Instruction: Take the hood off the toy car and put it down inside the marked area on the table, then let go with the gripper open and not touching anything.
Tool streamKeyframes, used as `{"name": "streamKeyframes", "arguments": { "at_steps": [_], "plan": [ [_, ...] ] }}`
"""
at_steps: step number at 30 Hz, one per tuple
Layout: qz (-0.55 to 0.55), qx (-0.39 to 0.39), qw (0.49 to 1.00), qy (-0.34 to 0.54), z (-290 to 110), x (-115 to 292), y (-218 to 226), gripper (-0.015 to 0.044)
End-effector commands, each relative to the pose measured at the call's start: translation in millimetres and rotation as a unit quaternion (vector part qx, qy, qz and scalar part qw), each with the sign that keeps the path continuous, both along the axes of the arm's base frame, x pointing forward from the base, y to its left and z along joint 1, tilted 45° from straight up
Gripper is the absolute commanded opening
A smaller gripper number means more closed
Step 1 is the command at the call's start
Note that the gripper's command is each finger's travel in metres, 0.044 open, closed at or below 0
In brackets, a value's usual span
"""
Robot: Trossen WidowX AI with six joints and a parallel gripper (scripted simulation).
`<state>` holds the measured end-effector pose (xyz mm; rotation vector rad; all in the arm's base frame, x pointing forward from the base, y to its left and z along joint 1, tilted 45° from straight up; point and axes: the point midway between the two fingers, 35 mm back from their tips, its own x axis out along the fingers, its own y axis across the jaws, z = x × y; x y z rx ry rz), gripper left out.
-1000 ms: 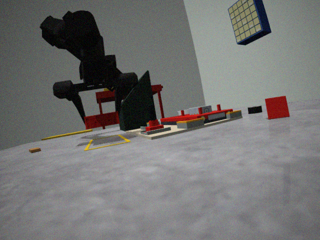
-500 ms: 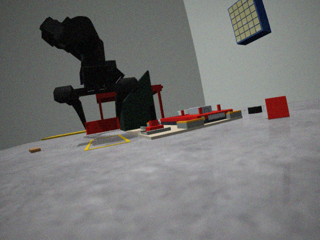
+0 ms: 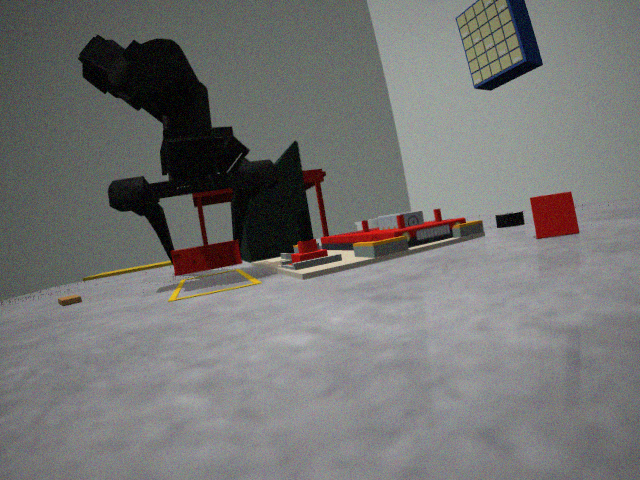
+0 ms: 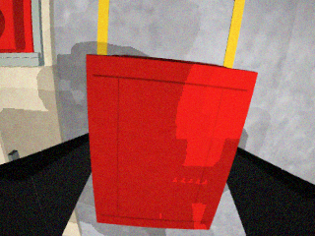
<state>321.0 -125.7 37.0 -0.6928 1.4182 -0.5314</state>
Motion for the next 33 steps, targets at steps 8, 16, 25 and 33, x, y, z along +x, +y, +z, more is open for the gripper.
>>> {"name": "streamKeyframes", "arguments": {
  "at_steps": [8, 16, 25, 33],
  "plan": [
    [0.002, 0.002, 1.000, 0.005, -5.9, -1.2, -3.4, 0.0000],
    [0.002, 0.002, 1.000, 0.005, -8.6, -0.9, -6.2, 0.0000],
    [0.002, 0.002, 1.000, 0.005, -11.7, -0.6, -9.4, 0.0000],
    [0.000, 0.000, 1.000, 0.000, -10.5, 1.2, -10.8, 0.0052]
  ]
}}
